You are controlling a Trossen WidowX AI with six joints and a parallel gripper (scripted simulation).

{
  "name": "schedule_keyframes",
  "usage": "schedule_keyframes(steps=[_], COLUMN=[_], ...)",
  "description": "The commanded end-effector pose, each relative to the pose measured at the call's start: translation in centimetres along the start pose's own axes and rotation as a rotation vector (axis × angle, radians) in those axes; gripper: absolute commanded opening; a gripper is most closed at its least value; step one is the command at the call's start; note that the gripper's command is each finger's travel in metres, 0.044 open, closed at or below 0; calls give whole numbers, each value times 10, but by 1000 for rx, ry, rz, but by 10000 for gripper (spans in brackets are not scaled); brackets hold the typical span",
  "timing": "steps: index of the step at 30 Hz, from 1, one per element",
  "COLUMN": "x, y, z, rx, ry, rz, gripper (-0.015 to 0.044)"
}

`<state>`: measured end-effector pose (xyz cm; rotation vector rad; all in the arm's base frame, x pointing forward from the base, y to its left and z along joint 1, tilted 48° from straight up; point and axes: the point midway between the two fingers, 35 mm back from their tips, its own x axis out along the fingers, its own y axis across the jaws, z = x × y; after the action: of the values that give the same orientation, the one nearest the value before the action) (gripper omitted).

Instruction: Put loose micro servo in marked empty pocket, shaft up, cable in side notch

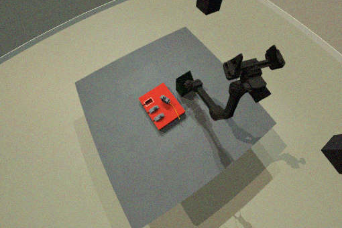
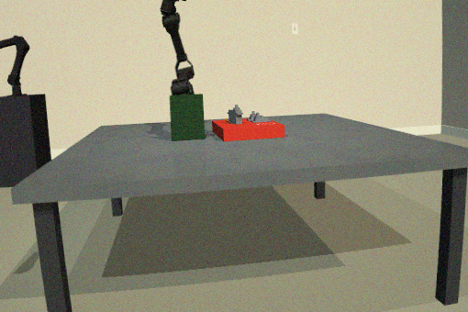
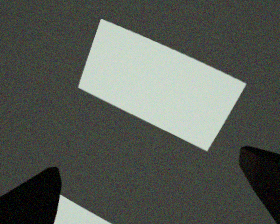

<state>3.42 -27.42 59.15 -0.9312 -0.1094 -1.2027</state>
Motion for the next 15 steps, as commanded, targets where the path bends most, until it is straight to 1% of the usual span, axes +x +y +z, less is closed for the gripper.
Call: schedule_keyframes(steps=[1,7,15], x=[4,12,18], y=[14,42,67], z=[-17,-43,-57], rx=[5,8,13], ry=[34,89,113], rz=[42,119,187], gripper=[440,440,440])
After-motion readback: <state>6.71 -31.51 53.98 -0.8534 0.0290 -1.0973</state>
